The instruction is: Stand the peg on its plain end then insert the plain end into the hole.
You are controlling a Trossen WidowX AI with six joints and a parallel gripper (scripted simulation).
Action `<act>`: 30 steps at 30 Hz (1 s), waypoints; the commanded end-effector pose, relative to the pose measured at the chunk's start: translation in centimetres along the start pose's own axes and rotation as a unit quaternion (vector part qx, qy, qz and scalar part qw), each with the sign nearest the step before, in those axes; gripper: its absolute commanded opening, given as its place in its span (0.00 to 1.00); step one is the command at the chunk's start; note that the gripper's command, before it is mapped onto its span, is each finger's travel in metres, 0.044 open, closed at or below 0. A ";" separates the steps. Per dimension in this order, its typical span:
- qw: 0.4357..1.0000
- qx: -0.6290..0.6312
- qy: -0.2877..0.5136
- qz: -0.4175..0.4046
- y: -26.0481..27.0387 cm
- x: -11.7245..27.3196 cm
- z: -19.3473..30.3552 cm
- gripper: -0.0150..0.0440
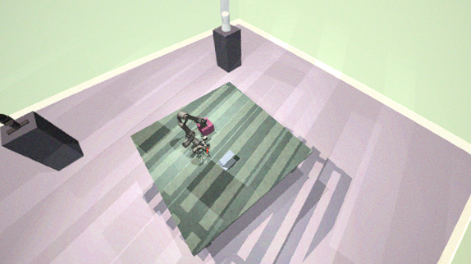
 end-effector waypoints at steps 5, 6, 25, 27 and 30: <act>1.000 0.000 0.002 0.001 0.0 0.2 -0.2 0.34; 1.000 0.000 0.002 0.001 0.0 0.2 -0.2 0.34; 1.000 0.002 0.011 0.004 -0.1 0.5 -0.3 0.34; 1.000 0.002 0.012 0.004 -0.1 0.4 -0.2 0.35; 1.000 0.002 0.012 0.004 -0.2 0.4 -0.2 0.47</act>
Point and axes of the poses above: the point midway between the two fingers, 35 mm back from their tips, its own x axis back along the fingers, its own y axis across the jaws, z = x × y, the point moved 1 cm from there along x, back along the fingers, and after that the axes turned 1 degree about x, right-handed, at the moved point
